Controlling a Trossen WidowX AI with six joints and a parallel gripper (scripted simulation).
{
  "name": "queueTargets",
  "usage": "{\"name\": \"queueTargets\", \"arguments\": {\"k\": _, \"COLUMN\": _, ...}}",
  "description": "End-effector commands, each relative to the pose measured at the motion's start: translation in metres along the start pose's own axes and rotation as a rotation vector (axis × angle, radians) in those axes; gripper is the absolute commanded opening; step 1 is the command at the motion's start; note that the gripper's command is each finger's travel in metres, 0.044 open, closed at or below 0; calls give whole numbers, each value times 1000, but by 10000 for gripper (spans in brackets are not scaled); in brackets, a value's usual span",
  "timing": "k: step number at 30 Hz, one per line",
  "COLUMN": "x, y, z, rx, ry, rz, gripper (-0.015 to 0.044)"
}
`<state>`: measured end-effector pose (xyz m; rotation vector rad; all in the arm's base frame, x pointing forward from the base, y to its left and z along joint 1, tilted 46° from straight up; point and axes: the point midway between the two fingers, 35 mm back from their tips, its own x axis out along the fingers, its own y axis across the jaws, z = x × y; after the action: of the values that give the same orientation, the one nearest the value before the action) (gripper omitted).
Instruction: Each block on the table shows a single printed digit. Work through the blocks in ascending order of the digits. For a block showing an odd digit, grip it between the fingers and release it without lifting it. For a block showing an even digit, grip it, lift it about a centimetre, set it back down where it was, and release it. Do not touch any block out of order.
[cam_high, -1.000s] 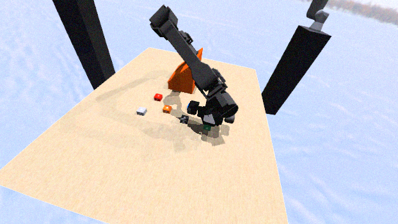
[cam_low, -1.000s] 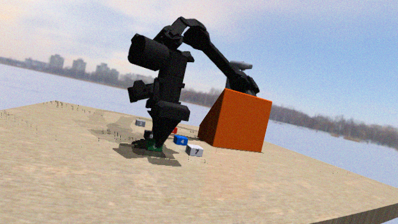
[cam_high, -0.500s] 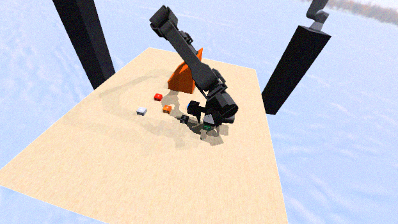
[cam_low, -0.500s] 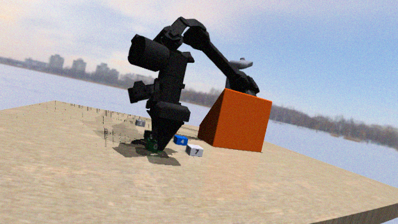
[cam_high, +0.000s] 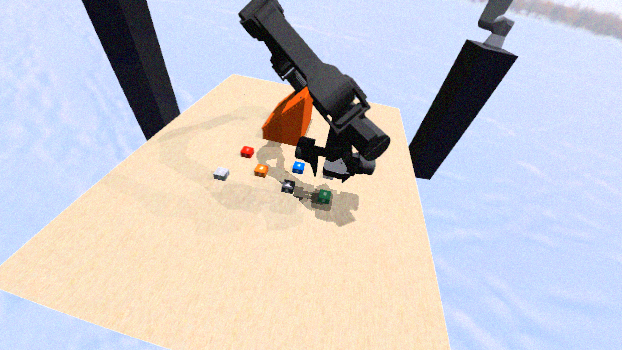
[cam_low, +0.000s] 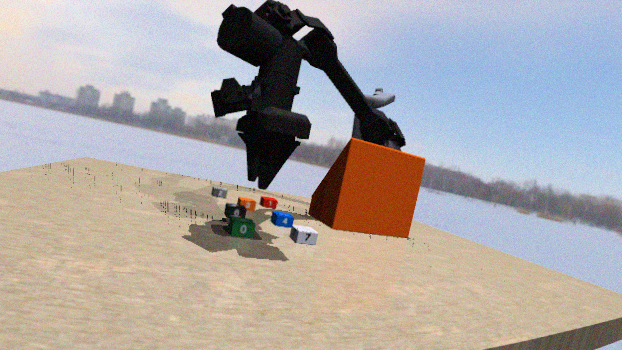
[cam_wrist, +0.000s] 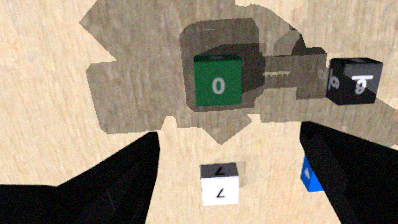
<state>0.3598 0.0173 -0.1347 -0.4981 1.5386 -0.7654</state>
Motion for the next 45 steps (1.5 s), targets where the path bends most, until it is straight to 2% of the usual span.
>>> {"name": "queueTargets", "arguments": {"k": 1, "x": -52, "y": 1, "z": 1, "rx": 9, "ry": -17, "rz": 12, "gripper": 216}}
{"name": "queueTargets", "arguments": {"k": 5, "x": -52, "y": 1, "z": 1, "rx": 9, "ry": -17, "rz": 12, "gripper": 120}}
{"name": "queueTargets", "arguments": {"k": 17, "x": -52, "y": -2, "z": 1, "rx": 9, "ry": -17, "rz": 13, "gripper": 120}}
{"name": "queueTargets", "arguments": {"k": 26, "x": -64, "y": -123, "z": -7, "rx": 1, "ry": -18, "rz": 27, "gripper": 120}}
{"name": "queueTargets", "arguments": {"k": 36, "x": -54, "y": -242, "z": -71, "rx": 0, "ry": -14, "rz": 11, "gripper": 120}}
{"name": "queueTargets", "arguments": {"k": 40, "x": -47, "y": -270, "z": -102, "rx": 1, "ry": -10, "rz": -3, "gripper": 120}}
{"name": "queueTargets", "arguments": {"k": 45, "x": -47, "y": -271, "z": -103, "rx": 1, "ry": -10, "rz": -3, "gripper": 120}}
